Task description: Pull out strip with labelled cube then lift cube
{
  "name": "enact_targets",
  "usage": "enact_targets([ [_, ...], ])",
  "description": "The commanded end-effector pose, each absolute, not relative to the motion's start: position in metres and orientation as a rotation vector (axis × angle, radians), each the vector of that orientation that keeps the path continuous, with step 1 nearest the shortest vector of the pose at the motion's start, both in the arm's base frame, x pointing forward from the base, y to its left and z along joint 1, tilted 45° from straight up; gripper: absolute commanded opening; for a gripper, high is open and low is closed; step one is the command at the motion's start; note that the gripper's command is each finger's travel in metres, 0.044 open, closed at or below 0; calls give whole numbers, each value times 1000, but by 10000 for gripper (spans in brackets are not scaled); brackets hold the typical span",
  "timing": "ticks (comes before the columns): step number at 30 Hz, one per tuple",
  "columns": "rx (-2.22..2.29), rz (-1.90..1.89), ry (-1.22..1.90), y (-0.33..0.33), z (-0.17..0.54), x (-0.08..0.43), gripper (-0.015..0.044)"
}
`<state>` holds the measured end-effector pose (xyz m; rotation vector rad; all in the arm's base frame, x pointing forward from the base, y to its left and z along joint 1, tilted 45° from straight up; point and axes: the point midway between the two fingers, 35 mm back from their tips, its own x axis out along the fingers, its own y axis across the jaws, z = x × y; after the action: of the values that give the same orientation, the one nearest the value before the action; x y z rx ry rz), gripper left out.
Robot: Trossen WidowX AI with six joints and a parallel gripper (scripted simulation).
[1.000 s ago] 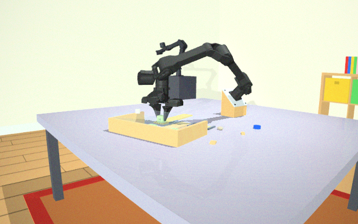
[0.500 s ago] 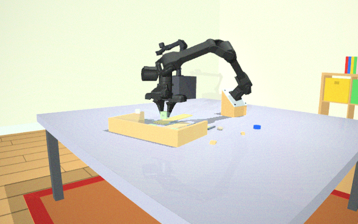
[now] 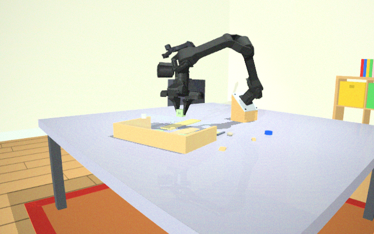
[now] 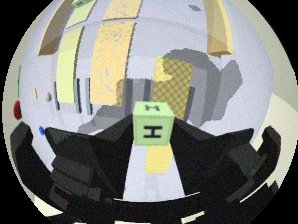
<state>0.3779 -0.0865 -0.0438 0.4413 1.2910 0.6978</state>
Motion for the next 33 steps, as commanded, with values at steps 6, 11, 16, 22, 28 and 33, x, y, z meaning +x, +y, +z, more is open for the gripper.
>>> enact_targets([
  [6, 438, 700, 1301, -81, -43, 351, 0],
  [11, 439, 700, 1302, -77, -41, 334, 0],
  [16, 439, 700, 1303, -72, -40, 317, 0],
  [22, 440, 700, 1304, -66, -39, 297, 0],
  [28, 440, 699, 1305, -78, -26, 293, 0],
  [33, 439, 699, 1305, -90, -13, 290, 0],
])
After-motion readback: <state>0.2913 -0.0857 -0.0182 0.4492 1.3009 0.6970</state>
